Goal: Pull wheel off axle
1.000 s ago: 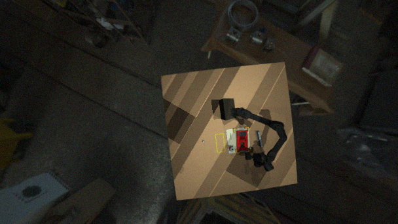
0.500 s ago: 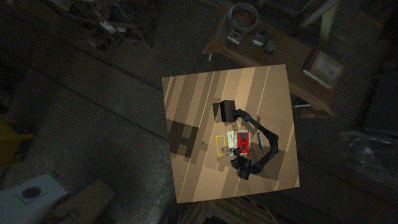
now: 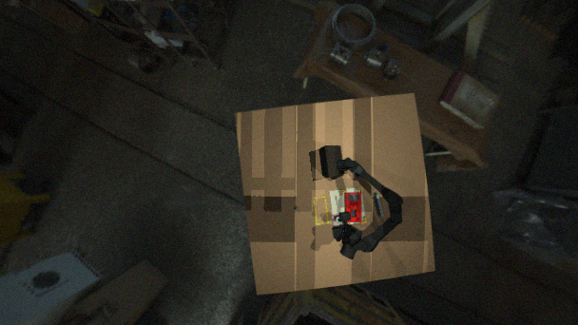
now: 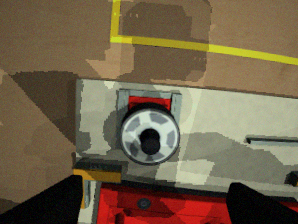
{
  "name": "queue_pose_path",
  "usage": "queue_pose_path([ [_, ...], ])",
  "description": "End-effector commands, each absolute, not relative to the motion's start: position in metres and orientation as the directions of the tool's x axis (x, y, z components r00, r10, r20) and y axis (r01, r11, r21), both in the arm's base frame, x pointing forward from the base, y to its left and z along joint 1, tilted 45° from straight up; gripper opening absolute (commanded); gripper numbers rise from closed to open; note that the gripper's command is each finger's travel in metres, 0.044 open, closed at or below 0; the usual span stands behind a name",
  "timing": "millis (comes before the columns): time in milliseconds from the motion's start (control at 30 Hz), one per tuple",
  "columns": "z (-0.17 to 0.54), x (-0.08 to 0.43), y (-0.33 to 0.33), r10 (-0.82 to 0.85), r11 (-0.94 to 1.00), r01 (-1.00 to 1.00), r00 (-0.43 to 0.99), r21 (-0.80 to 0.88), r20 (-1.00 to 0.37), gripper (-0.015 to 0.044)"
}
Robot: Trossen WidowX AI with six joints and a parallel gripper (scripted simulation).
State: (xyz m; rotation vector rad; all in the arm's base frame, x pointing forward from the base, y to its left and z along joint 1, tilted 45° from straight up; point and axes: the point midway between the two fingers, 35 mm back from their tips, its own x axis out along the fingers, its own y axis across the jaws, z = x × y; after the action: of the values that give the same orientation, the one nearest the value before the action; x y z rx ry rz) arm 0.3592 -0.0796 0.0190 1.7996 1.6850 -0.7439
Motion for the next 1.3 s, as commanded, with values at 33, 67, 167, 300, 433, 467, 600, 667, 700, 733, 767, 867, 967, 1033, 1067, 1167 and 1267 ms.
queue_pose_path([
  [33, 0.010, 0.360, -0.069, 0.691, -0.060, 0.998, 0.058, 0.023, -0.720, 0.0300],
  [67, 0.005, 0.361, -0.065, 0.691, -0.060, 0.998, 0.058, 0.023, -0.720, 0.0300],
  [167, -0.010, 0.363, -0.050, 0.692, -0.060, 0.998, 0.059, 0.024, -0.720, 0.0300],
  [300, -0.029, 0.364, -0.031, 0.694, -0.060, 0.998, 0.059, 0.024, -0.718, 0.0300],
  [433, -0.032, 0.364, -0.028, 0.694, -0.060, 0.998, 0.059, 0.024, -0.717, 0.0300],
  [467, -0.030, 0.364, -0.028, 0.692, -0.044, 0.999, 0.047, 0.022, -0.720, 0.0274],
  [600, -0.030, 0.364, -0.028, 0.692, -0.044, 0.999, 0.047, 0.022, -0.720, 0.0208],
  [667, -0.030, 0.364, -0.028, 0.692, -0.044, 0.999, 0.047, 0.022, -0.720, 0.0195],
  [700, -0.030, 0.364, -0.028, 0.692, -0.044, 0.999, 0.047, 0.022, -0.720, 0.0188],
  [733, -0.030, 0.364, -0.028, 0.692, -0.044, 0.999, 0.047, 0.022, -0.720, 0.0181],
  [767, -0.030, 0.364, -0.028, 0.692, -0.044, 0.999, 0.047, 0.022, -0.720, 0.0175],
  [867, -0.030, 0.364, -0.028, 0.692, -0.044, 0.999, 0.047, 0.022, -0.720, 0.0135],
  [967, -0.030, 0.364, -0.028, 0.692, -0.045, 0.999, 0.047, 0.022, -0.720, 0.0056],
  [1033, -0.029, 0.364, -0.028, 0.692, -0.045, 0.999, 0.047, 0.022, -0.720, 0.0004],
  [1067, -0.029, 0.363, -0.029, 0.692, -0.045, 0.999, 0.047, 0.022, -0.720, 0.0000],
  [1167, -0.028, 0.363, -0.029, 0.692, -0.045, 0.999, 0.048, 0.022, -0.720, 0.0000],
  [1267, -0.028, 0.363, -0.030, 0.692, -0.046, 0.999, 0.048, 0.022, -0.720, 0.0000],
])
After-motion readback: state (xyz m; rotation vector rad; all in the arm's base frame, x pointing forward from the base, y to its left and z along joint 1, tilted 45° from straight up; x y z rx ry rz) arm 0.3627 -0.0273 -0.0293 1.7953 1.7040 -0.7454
